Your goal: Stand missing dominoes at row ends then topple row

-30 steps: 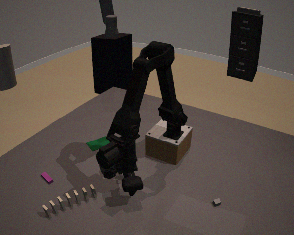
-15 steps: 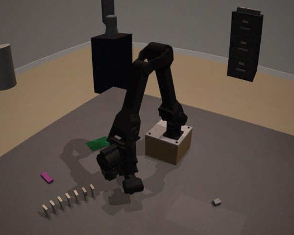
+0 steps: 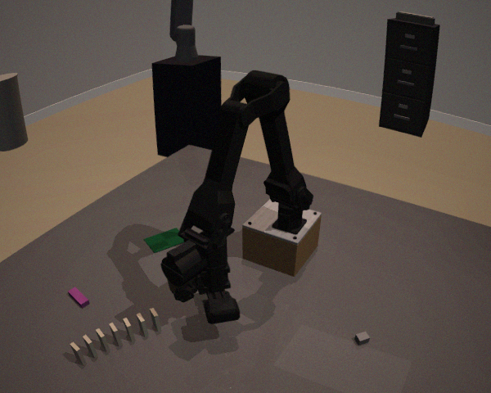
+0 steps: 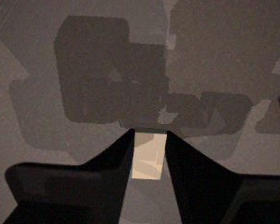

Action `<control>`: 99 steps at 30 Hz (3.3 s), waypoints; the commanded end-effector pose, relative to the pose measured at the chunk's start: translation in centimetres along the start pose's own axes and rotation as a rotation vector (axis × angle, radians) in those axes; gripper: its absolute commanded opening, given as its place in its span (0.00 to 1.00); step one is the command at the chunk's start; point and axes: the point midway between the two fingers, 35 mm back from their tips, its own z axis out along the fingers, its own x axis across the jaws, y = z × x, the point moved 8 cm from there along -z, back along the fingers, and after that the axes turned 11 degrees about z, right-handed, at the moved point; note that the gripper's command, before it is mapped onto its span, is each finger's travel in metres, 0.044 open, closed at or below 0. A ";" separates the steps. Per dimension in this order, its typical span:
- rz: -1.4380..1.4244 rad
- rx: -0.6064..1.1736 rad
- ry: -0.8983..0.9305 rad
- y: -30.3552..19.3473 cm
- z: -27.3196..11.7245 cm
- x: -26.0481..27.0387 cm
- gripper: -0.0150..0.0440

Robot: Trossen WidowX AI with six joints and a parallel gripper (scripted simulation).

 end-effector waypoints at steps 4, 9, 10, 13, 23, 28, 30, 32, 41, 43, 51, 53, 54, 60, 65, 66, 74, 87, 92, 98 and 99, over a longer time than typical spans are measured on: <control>0.003 -0.001 0.000 -0.2 -4.1 -0.1 0.44; 0.003 -0.001 0.001 -0.5 -10.3 -0.2 0.44; 0.003 -0.001 0.001 -0.6 -11.6 -0.2 0.44; 0.003 -0.001 0.001 -0.8 -15.3 -0.3 0.44; -0.562 0.000 0.005 -2.3 -16.4 4.1 0.44; -1.201 -0.002 0.011 -5.1 -16.5 9.0 0.44; -1.457 -0.004 0.014 -6.6 -16.5 10.8 0.44; -1.713 -0.006 0.017 -8.2 -16.4 12.6 0.44; -1.894 -0.008 0.019 -9.5 -16.4 13.8 0.44; -1.894 -0.008 0.019 -9.5 -16.4 13.8 0.44; -1.827 -0.061 0.147 -8.7 -14.4 14.5 0.44; -1.803 -0.081 0.193 -8.3 -13.7 14.8 0.44; -1.791 -0.090 0.215 -8.2 -13.4 14.9 0.44; -1.724 -0.148 0.349 -7.2 -11.6 15.4 0.44; -1.671 -0.196 0.457 -6.4 -10.3 15.7 0.44; -1.660 -0.205 0.479 -6.2 -10.0 15.7 0.44; -1.584 -0.280 0.645 -5.0 -8.3 15.6 0.44; -1.490 -0.398 0.901 -3.4 -6.2 14.4 0.44; -1.465 -0.442 0.994 -2.9 -5.7 13.5 0.44; -1.443 -0.492 1.101 -2.6 -5.3 12.3 0.44; -1.440 -0.501 1.118 -2.5 -5.2 12.1 0.44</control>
